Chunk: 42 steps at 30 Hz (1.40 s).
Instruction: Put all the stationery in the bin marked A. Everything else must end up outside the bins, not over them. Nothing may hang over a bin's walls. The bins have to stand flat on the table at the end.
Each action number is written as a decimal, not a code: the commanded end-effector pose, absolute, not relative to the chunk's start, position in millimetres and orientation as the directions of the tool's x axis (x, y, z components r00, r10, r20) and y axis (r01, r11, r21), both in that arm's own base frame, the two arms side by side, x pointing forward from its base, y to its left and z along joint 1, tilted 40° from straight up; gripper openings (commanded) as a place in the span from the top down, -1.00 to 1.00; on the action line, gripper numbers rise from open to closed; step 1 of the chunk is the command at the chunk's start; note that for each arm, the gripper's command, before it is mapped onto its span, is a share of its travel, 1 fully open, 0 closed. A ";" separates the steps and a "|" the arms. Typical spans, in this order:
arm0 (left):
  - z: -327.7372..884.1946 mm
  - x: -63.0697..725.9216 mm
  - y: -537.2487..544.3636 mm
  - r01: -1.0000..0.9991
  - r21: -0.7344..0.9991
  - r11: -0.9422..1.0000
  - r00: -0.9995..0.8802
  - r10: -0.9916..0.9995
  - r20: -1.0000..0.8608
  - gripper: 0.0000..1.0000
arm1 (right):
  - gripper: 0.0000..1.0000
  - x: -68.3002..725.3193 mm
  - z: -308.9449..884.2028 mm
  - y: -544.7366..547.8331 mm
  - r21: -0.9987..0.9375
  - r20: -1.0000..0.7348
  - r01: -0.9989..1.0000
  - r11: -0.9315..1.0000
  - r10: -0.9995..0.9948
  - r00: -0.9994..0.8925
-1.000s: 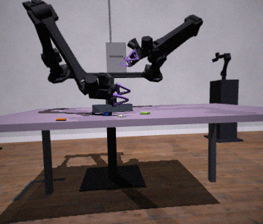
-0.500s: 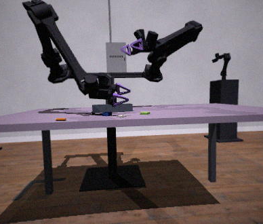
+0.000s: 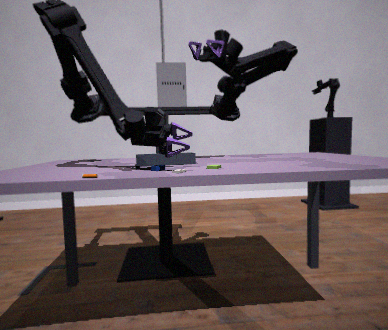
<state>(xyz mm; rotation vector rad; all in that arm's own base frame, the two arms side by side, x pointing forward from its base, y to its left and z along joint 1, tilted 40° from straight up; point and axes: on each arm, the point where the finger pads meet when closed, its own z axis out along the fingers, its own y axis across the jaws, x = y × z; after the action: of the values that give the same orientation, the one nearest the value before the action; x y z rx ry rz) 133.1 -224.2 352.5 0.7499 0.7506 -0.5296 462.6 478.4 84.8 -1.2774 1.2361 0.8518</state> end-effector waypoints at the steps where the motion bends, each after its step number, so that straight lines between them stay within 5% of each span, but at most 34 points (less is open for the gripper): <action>1: 388.9 118.7 -208.4 0.704 0.317 0.635 0.614 -0.320 -0.722 -1.00 | -1.00 461.3 89.3 480.5 -0.226 -0.966 -0.962 0.154 -0.161 0.201; 18: 431.1 81.5 -165.4 0.779 0.210 0.590 0.587 -0.570 -0.575 -1.00 | -1.00 461.3 89.3 480.5 -0.226 -0.966 -0.962 0.154 -0.161 0.201; 42: 436.0 76.4 -158.3 0.788 0.200 0.582 0.582 -0.600 -0.549 -1.00 | -1.00 461.3 89.3 480.5 -0.226 -0.966 -0.962 0.154 -0.161 0.201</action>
<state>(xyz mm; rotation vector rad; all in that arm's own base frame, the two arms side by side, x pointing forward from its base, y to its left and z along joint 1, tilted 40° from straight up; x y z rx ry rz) 82.6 -164.4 426.5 0.4746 0.4911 -0.8288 462.6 478.4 84.8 -1.2774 1.2361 0.8518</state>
